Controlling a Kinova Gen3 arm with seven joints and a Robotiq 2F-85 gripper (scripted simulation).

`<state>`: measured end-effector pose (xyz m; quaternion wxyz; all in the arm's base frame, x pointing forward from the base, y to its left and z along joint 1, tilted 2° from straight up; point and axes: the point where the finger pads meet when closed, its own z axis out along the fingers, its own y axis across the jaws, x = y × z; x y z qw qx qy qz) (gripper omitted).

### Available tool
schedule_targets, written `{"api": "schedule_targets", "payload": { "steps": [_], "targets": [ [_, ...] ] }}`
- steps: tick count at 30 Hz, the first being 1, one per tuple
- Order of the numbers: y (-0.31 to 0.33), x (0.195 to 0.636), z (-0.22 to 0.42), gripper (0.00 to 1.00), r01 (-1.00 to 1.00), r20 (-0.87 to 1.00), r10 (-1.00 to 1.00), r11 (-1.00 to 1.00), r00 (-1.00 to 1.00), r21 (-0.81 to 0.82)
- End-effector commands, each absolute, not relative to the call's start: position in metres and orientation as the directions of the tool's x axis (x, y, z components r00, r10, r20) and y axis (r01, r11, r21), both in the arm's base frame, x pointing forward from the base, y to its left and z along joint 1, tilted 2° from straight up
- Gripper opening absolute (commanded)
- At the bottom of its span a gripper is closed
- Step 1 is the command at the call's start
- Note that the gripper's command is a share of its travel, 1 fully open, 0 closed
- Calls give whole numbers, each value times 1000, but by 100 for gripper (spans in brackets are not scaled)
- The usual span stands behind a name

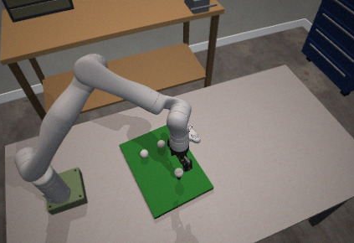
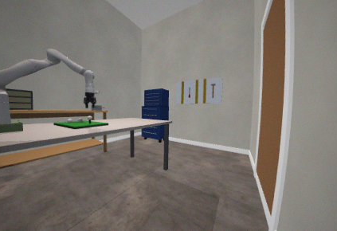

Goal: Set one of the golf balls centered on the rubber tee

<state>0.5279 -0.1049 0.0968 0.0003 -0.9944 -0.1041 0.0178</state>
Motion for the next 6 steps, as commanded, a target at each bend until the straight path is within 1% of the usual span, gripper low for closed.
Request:
{"api": "schedule_targets", "payload": {
  "steps": [1, 6],
  "targets": [
    [-106, 529, 101, 100, 207, -33, 207, -978, 978, 1],
    [-106, 529, 101, 100, 207, -33, 207, -978, 978, 1]
  ]
}}
